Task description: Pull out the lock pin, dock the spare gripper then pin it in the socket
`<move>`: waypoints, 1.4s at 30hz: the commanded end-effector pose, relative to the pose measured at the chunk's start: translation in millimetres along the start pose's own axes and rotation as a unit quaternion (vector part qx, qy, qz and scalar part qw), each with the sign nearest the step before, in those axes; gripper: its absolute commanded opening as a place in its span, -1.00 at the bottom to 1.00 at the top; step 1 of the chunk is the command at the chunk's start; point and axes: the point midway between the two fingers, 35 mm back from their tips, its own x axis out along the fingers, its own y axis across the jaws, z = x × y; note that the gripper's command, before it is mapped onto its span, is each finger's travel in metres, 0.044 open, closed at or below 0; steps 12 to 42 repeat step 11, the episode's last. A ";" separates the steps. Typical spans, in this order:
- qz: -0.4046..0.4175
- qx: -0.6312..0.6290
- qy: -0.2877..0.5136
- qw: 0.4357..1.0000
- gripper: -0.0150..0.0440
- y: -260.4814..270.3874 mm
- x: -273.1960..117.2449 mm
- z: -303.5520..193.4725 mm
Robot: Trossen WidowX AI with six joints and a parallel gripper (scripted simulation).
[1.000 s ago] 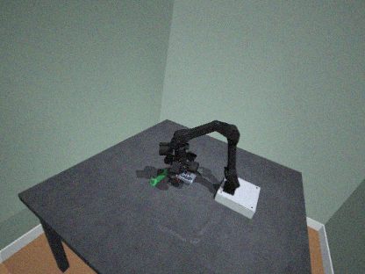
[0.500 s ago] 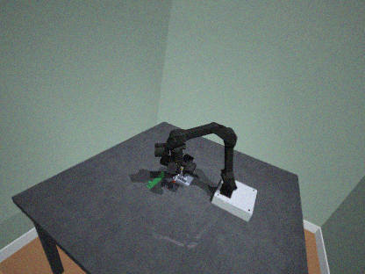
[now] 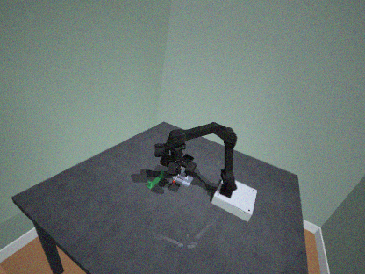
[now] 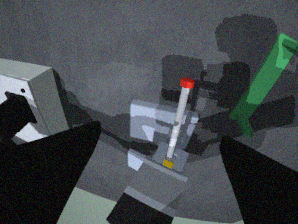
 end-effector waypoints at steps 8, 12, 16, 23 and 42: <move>0.000 -0.001 0.000 1.000 1.00 0.2 0.1 0.1; 0.000 -0.001 0.000 1.000 1.00 0.2 0.1 0.1; 0.000 -0.001 0.000 1.000 1.00 0.2 0.1 0.1; 0.000 -0.001 0.000 1.000 1.00 0.2 0.1 0.1; 0.000 -0.001 0.000 1.000 1.00 0.2 0.1 0.1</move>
